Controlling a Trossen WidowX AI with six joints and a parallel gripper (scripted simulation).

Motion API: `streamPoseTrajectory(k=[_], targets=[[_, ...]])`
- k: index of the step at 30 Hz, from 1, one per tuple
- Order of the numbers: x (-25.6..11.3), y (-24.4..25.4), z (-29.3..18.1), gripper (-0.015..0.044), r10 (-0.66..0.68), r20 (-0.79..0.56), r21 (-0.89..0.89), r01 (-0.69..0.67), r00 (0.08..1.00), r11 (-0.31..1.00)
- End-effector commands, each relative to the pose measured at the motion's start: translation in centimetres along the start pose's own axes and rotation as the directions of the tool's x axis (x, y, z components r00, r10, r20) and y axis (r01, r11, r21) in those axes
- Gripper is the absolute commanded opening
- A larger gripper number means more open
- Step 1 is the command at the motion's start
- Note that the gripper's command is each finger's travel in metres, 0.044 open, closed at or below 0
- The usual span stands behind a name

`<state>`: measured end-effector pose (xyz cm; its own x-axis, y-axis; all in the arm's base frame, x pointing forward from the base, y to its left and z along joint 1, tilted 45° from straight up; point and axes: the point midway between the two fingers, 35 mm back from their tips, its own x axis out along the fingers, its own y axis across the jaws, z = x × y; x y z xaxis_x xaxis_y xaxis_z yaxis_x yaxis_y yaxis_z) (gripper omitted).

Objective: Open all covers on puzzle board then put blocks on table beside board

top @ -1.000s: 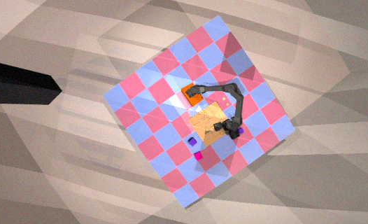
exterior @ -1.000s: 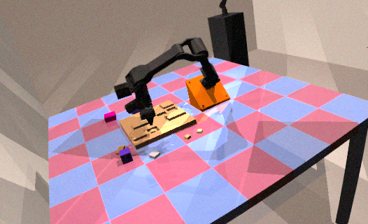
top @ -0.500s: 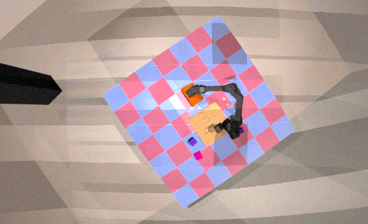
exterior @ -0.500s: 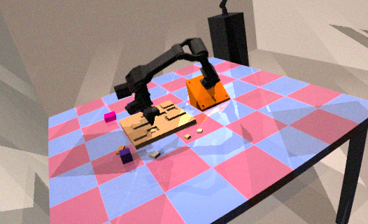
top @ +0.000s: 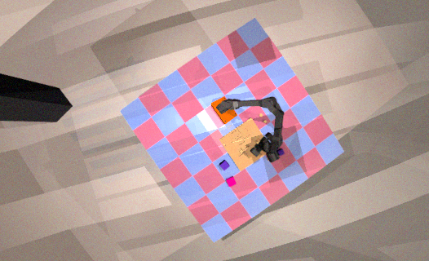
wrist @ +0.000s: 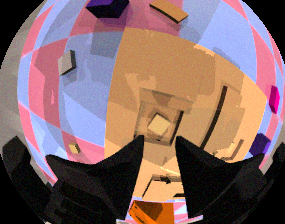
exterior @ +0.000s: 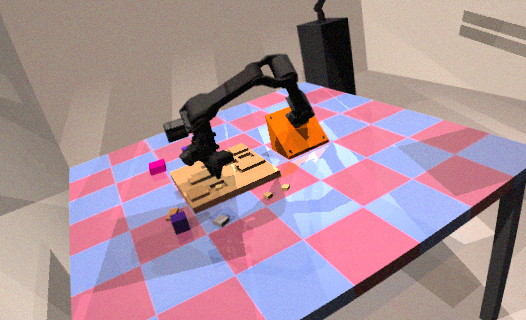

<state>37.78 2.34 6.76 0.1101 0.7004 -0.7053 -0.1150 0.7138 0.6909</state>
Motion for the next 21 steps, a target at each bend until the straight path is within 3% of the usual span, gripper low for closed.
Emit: streamPoseTrajectory(k=[1, 21], targets=[[0.08, -0.01, 0.00, 0.0144, 0.001, 0.000, -0.076, -0.001, 1.000, 0.997], [0.24, -0.01, -0.01, 0.0144, 0.001, 0.000, -0.368, -0.001, 1.000, 0.930]])
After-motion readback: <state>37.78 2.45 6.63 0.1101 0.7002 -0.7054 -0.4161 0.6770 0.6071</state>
